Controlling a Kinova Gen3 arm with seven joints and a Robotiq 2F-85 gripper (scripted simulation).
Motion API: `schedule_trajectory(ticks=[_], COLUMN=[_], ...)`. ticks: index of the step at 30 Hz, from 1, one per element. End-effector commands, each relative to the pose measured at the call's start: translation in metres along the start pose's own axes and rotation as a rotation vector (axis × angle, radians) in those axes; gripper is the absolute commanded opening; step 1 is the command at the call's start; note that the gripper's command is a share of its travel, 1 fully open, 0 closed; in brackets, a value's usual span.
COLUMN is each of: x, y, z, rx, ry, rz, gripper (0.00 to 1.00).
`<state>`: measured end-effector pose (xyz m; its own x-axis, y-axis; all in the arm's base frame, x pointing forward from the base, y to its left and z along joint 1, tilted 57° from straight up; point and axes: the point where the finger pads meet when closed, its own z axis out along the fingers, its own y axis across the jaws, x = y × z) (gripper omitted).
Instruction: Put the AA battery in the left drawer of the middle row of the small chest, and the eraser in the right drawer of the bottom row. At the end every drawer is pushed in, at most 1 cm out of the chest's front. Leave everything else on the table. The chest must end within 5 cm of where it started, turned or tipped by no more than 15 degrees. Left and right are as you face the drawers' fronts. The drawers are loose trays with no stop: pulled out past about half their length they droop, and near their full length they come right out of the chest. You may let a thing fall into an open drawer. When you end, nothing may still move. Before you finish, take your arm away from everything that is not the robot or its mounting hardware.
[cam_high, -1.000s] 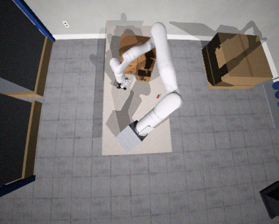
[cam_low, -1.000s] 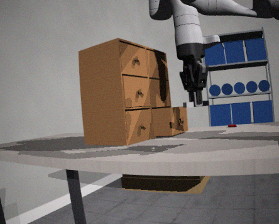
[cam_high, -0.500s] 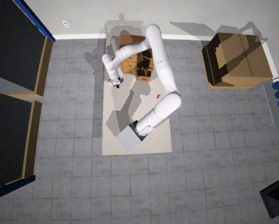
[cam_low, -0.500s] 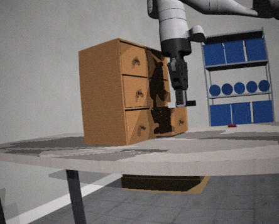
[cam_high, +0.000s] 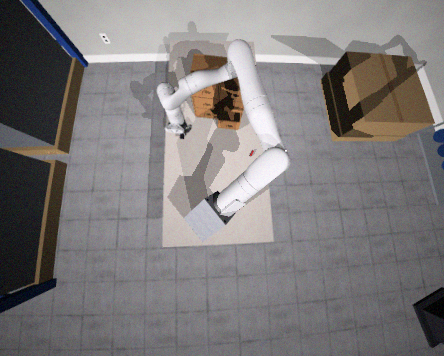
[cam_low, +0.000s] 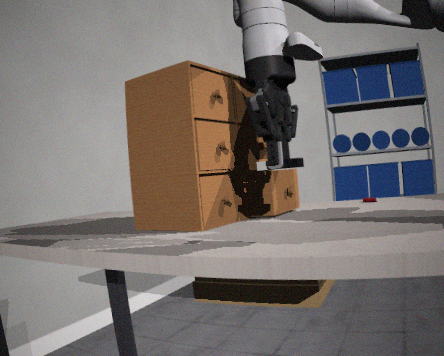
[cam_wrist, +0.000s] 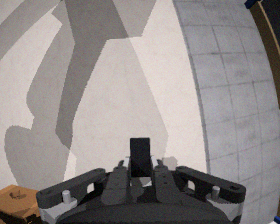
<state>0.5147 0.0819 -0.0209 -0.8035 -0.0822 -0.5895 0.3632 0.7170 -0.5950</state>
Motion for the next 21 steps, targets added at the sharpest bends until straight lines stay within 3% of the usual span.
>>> schedule_trajectory(ticks=[1,8,21], x=[0.0,0.0,0.0], y=[0.002,0.002,0.002], z=[-0.001,-0.004,-0.036], rx=[-0.002,-0.002,-0.002], ry=[-0.001,-0.001,-0.001], rz=[0.004,0.006,0.006], gripper=[0.19,0.19,0.19])
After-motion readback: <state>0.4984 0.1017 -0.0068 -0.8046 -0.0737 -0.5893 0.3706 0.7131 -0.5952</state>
